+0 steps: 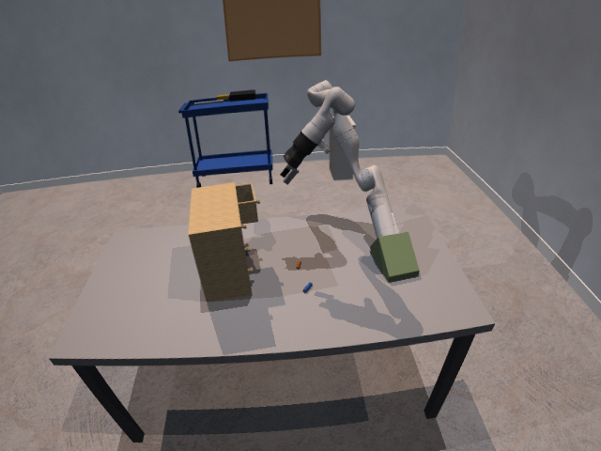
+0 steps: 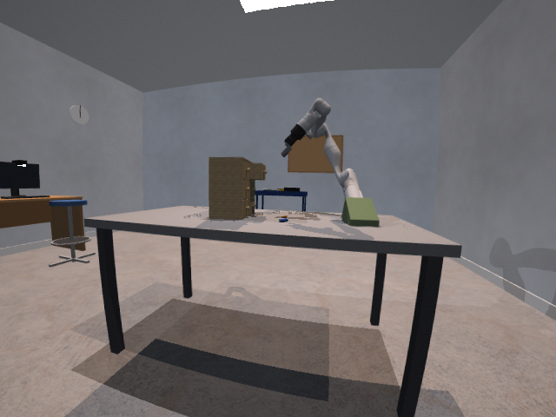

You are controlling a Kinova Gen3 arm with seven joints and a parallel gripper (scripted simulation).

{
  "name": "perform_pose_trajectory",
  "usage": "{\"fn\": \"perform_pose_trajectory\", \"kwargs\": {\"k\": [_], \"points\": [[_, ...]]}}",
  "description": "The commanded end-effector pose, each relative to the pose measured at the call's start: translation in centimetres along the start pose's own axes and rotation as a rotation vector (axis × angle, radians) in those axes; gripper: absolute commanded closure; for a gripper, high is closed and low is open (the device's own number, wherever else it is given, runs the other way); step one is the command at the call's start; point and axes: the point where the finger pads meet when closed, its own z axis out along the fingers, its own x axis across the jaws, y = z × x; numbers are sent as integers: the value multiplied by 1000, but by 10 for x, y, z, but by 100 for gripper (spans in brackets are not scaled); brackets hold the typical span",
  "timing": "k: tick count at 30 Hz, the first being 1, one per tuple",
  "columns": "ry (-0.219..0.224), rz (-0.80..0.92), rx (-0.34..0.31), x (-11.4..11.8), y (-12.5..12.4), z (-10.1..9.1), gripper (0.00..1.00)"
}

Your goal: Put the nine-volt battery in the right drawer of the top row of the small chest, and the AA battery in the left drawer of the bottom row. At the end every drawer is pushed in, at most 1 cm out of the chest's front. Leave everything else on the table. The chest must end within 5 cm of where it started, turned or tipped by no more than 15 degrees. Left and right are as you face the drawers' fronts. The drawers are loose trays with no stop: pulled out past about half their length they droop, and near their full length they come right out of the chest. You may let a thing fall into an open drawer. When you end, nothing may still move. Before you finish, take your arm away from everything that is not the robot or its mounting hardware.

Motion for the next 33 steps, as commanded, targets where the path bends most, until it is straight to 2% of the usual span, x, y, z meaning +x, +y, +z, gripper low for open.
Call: {"fn": "perform_pose_trajectory", "kwargs": {"k": [1, 3, 11, 18, 20, 26, 33], "points": [[7, 32, 100, 3, 9, 0, 0], [7, 32, 100, 3, 9, 0, 0], [9, 32, 380, 2, 15, -7, 0], [12, 32, 571, 1, 18, -11, 0], [12, 32, 571, 1, 18, -11, 0], [8, 34, 671, 1, 22, -14, 0], [7, 35, 725, 1, 24, -15, 0]]}}
